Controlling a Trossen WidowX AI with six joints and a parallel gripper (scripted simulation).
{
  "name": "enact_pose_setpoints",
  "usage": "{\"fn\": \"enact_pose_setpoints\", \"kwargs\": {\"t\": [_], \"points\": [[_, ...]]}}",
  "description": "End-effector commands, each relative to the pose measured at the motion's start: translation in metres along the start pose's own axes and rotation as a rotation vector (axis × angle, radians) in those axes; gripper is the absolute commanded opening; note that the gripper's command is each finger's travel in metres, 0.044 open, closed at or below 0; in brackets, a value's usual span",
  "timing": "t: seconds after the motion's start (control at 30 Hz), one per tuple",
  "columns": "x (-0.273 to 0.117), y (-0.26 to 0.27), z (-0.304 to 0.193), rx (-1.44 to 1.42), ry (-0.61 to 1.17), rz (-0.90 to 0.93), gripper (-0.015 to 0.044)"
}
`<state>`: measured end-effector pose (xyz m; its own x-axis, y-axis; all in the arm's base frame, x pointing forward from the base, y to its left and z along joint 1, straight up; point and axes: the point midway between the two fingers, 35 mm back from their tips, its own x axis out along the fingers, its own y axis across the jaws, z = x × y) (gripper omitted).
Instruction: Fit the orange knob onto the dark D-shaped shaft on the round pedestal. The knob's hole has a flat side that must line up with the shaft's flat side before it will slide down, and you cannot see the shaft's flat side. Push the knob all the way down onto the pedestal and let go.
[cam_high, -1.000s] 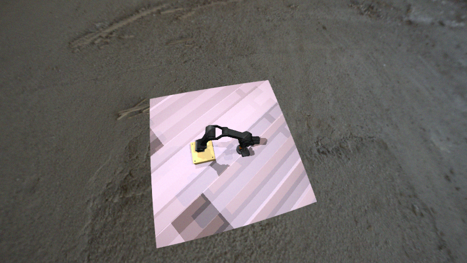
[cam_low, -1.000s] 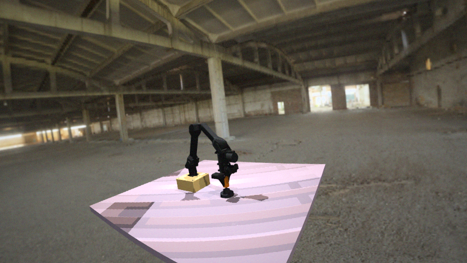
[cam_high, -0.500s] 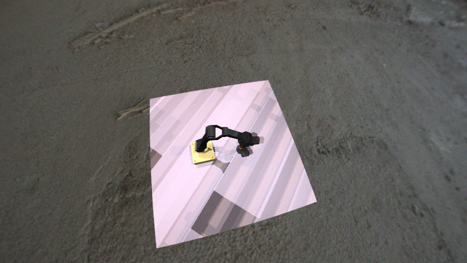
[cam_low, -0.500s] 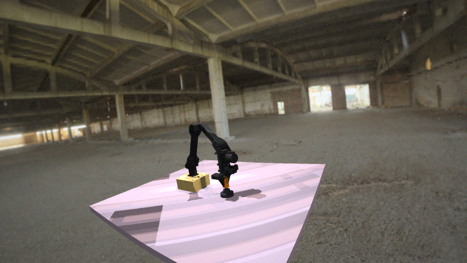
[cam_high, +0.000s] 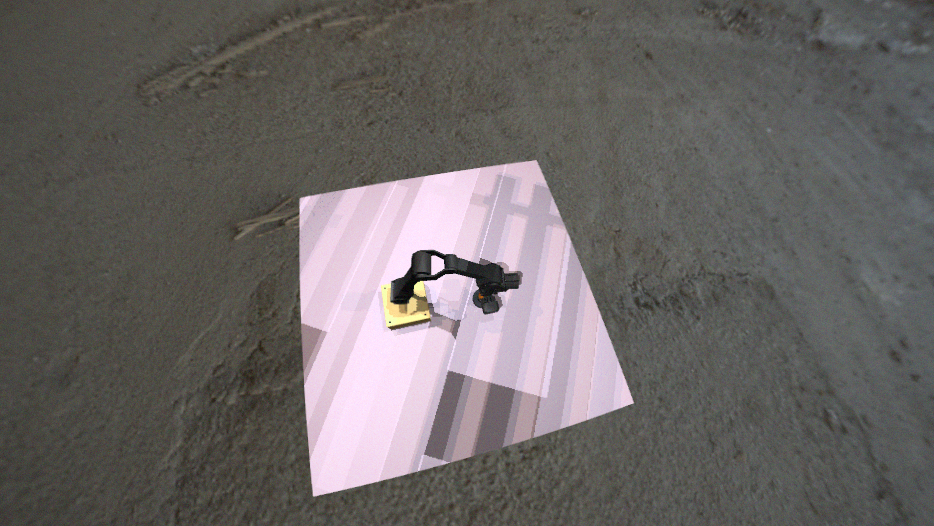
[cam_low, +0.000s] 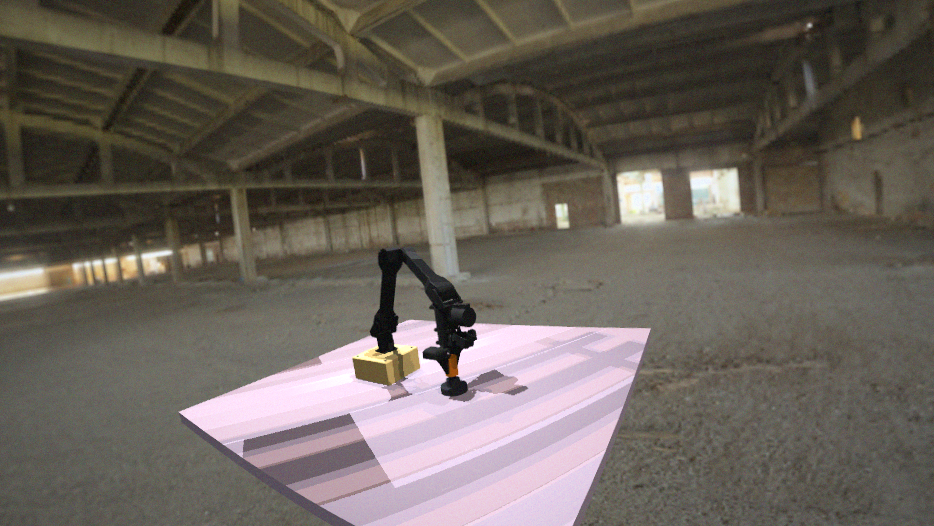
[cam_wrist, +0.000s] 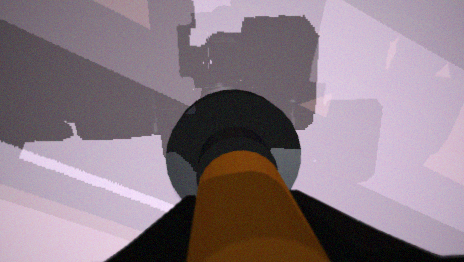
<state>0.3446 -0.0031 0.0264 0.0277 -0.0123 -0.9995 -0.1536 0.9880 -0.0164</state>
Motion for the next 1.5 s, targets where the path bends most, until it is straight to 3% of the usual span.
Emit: {"fn": "enact_pose_setpoints", "kwargs": {"t": [0.0, 1.0, 1.47], "points": [[0.001, 0.000, 0.001, -0.015, -0.003, 0.003, 0.0000], [0.013, 0.000, 0.000, 0.050, -0.002, 0.000, 0.0000], [0.013, 0.000, 0.000, 0.050, -0.002, 0.000, 0.0368]]}}
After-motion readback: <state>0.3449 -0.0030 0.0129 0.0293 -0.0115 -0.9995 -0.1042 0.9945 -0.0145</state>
